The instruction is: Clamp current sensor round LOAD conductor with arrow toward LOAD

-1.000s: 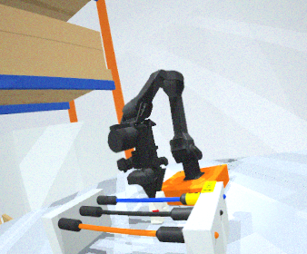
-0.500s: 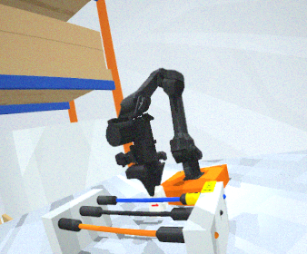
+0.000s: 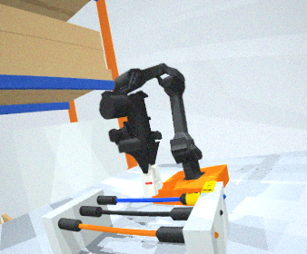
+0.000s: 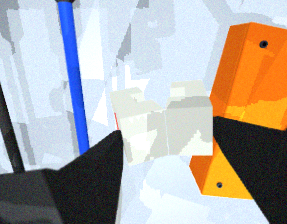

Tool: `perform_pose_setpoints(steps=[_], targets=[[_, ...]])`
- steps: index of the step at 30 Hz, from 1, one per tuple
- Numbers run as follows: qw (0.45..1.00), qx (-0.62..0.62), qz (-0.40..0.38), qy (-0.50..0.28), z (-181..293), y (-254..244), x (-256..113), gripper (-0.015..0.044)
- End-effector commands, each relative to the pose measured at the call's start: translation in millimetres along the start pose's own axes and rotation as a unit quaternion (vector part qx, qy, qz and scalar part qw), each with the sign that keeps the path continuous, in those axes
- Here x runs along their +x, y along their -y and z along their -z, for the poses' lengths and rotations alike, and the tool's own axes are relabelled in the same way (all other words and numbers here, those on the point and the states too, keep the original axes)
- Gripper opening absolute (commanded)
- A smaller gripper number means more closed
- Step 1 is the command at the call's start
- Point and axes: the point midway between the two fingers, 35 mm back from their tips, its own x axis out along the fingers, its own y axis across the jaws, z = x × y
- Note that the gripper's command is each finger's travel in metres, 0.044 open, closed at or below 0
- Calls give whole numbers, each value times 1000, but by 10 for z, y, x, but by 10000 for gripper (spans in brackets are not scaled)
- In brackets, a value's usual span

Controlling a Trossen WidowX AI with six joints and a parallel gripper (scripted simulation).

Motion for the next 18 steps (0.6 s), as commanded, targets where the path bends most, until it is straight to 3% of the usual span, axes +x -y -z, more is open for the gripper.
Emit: perform_pose_setpoints(steps=[1, 9, 18], targets=[[1000, 2, -3, 3, 0, -10, -209, 0], [1000, 3, -3, 3, 27, -16, -353, 0], [999, 33, -4, 3, -31, -353, -328, 0]])
